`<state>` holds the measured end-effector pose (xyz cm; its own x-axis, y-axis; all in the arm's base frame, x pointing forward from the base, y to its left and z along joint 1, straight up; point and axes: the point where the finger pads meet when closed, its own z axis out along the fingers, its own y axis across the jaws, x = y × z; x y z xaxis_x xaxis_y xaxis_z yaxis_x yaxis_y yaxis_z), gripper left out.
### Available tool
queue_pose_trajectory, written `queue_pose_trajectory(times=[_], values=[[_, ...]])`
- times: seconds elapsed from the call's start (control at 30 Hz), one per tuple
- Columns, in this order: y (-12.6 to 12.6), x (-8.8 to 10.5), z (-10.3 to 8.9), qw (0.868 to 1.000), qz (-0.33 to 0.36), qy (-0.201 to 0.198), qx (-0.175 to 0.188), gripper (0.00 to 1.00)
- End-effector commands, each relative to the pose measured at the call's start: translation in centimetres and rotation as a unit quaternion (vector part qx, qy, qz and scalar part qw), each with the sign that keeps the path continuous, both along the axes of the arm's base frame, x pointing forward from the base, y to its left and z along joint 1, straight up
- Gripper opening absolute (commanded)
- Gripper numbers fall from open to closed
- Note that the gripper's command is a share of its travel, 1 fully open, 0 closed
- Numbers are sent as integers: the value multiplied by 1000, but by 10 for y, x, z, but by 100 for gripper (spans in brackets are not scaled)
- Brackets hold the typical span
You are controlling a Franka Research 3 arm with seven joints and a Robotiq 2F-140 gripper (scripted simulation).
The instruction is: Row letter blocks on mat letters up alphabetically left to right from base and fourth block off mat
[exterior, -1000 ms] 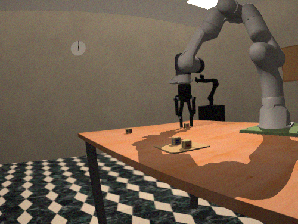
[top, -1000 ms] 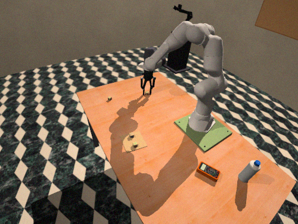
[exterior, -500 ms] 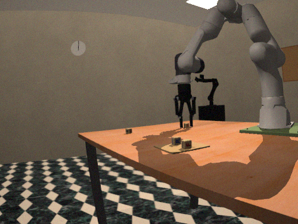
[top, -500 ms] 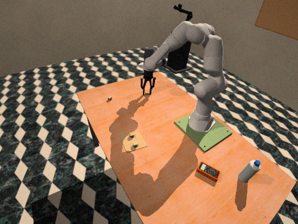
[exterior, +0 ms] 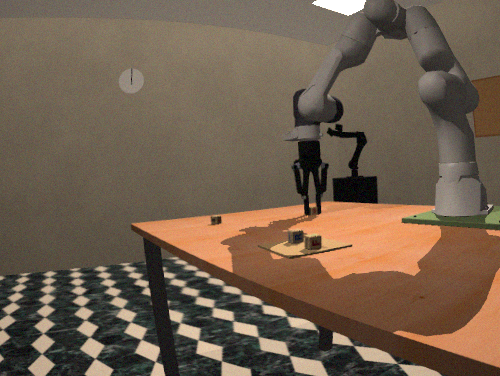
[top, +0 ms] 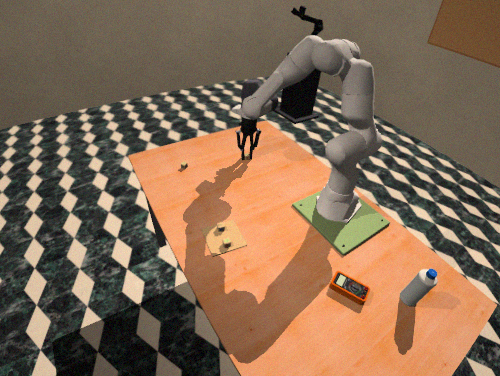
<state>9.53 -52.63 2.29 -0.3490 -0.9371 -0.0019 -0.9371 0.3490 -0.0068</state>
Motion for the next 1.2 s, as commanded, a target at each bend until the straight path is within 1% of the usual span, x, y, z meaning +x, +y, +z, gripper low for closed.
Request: queue_pose_trajectory(times=[0.0,0.1,0.13,1.17], values=[[-1,-1,0,1000,-2,0,-1,32],[-1,-1,0,1000,-2,0,-1,32],[-1,-1,0,1000,-2,0,-1,22],[-1,-1,0,1000,-2,0,-1,22]])
